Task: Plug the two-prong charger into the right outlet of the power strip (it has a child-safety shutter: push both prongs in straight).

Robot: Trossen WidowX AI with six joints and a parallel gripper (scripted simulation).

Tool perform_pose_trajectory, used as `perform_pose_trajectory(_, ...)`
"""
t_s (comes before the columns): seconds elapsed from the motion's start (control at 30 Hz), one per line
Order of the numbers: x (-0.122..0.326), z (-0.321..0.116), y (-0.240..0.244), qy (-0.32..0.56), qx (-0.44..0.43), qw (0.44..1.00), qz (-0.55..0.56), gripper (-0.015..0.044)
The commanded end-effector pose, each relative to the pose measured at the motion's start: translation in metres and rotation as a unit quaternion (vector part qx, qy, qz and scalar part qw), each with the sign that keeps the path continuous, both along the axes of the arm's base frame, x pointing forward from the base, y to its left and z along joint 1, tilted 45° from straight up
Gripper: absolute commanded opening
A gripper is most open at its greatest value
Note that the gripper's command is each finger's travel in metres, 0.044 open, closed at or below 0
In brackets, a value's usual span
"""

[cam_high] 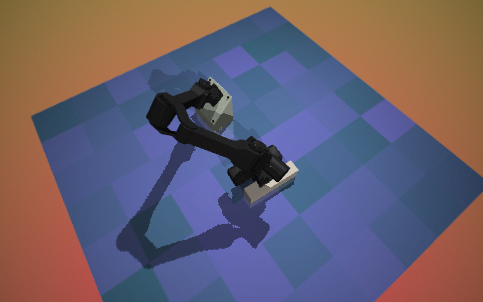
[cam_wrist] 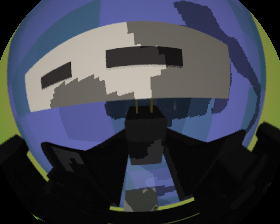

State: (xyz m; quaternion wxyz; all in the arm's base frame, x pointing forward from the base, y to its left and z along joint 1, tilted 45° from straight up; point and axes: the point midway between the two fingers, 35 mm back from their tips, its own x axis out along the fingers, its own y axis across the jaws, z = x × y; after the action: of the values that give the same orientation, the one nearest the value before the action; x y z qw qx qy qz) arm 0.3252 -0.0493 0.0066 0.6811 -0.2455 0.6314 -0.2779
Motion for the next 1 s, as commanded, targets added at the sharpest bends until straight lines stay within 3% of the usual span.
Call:
perform_pose_trajectory(0.0, -0.0002, 0.0004, -0.0004, 0.003, -0.002, 1.000, 0.002, 0.0000)
perform_pose_trajectory(0.97, 0.0030, 0.0009, -0.0003, 0.003, -0.002, 1.000, 0.002, 0.0000)
